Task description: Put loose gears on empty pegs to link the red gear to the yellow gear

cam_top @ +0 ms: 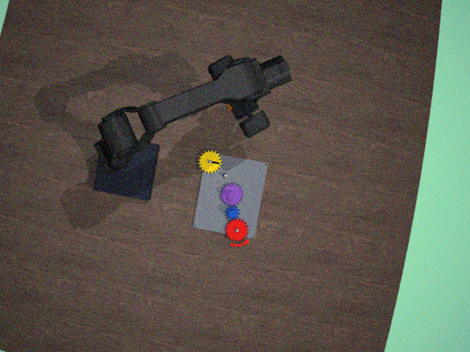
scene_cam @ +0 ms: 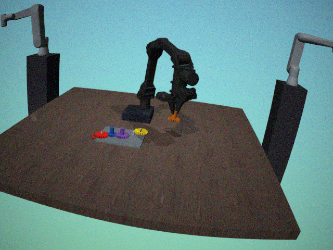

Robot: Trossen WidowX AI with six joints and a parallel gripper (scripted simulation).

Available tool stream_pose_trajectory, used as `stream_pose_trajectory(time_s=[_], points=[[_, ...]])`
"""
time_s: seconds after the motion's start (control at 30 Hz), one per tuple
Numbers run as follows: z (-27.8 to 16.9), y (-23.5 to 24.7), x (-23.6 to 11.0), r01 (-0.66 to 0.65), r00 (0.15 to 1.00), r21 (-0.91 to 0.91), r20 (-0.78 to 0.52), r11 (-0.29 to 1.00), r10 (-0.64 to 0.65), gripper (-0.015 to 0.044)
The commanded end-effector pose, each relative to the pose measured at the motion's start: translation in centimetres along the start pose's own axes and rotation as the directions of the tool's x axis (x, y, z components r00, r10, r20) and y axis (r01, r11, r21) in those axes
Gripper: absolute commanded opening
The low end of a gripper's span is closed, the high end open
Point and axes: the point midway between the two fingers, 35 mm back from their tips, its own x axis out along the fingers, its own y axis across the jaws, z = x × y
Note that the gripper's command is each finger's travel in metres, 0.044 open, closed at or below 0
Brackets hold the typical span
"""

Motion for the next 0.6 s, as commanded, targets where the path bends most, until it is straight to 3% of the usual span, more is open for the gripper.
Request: stream_pose_trajectory(time_s=[0.0,0.3,0.57], points=[[-0.2,0.0,-1.2,-0.001,1.0,0.005,0.006,1.0,0.001,0.0],[-0.6,0.1,-3.2,-0.001,1.0,0.005,0.005,1.0,0.001,0.0],[-1.0,-1.2,-2.6,-0.001,1.0,0.005,0.005,1.0,0.001,0.0]])
